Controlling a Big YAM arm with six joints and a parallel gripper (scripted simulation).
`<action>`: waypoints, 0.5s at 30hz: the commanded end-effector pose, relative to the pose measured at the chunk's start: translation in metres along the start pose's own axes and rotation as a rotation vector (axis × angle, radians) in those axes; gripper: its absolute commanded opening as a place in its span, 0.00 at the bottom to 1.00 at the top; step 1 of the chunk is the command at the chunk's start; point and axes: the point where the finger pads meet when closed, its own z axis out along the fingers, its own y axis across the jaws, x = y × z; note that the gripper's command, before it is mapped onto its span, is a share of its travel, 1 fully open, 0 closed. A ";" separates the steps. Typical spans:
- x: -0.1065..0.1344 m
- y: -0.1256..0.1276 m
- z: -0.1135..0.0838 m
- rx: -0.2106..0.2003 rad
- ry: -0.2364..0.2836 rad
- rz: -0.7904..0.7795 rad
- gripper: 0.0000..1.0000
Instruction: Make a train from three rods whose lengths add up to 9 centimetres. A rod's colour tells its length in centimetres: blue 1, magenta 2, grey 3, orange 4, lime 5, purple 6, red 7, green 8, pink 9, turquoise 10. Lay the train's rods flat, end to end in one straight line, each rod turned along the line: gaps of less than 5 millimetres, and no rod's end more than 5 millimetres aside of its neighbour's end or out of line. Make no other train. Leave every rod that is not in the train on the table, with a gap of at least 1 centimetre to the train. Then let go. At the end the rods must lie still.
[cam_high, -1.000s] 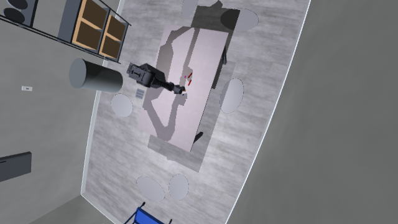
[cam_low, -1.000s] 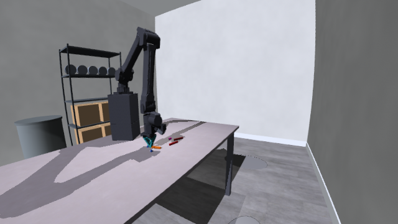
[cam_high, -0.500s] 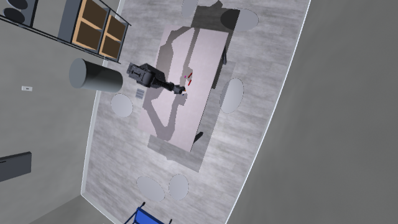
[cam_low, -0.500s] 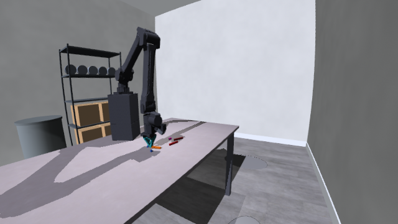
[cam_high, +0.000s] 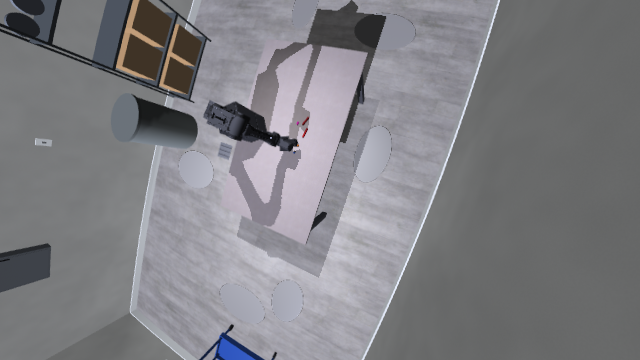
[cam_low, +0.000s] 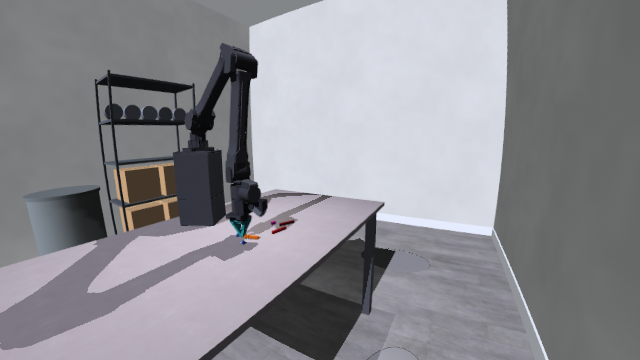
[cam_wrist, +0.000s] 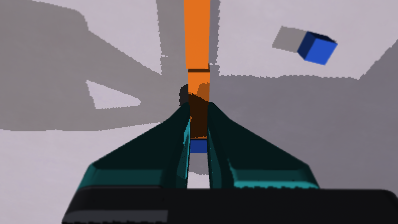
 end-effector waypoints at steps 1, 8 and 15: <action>-0.009 0.000 0.001 0.005 -0.021 0.002 0.04; -0.009 0.000 0.001 0.005 -0.021 0.002 0.08; -0.009 0.000 0.001 0.005 -0.021 0.002 0.16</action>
